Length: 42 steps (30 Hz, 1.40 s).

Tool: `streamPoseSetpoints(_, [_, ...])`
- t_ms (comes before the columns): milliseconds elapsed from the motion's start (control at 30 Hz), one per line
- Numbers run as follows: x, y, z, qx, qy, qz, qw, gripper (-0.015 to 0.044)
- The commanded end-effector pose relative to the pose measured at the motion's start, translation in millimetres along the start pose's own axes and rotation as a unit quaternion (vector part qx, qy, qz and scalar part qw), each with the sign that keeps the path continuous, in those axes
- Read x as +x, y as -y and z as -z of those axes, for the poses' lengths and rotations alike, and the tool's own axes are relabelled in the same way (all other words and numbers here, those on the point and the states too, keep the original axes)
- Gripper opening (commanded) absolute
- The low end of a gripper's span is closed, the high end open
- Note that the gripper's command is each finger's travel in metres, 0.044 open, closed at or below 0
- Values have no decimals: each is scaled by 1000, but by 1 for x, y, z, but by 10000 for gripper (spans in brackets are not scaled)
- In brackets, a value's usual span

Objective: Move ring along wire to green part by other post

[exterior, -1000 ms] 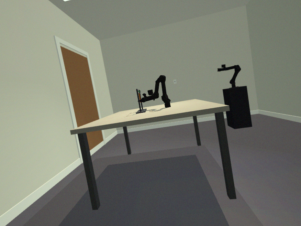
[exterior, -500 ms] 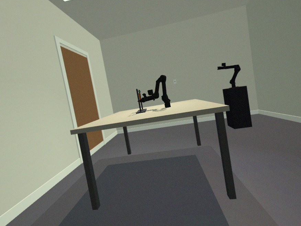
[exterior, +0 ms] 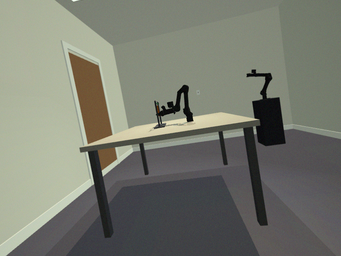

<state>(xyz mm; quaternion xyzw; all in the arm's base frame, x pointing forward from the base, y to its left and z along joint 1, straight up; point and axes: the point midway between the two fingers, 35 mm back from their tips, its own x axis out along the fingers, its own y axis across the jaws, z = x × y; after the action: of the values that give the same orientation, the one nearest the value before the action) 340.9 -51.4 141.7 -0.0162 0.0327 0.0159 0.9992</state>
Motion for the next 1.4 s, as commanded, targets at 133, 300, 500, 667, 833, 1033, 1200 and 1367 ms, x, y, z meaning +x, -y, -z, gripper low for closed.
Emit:
streamPoseSetpoints(133, [0,-3,-1,-23,1,-1,1000,-150])
streamPoseSetpoints(300, [0,-4,-1,-41,1,-10,999,-150])
streamPoseSetpoints(500, [0,-6,0,-59,2,-25,998,-150])
streamPoseSetpoints(667, [-1,-9,1,-65,1,-38,997,-150])
streamPoseSetpoints(833, [-1,-16,2,-57,0,-48,997,-150])
streamPoseSetpoints(1033, [-3,-27,4,-34,-1,-54,998,-150])
streamPoseSetpoints(1200, [-7,-34,4,-16,-17,-56,998,-150])
streamPoseSetpoints(1367, [-13,-41,4,4,-43,-58,997,-150])
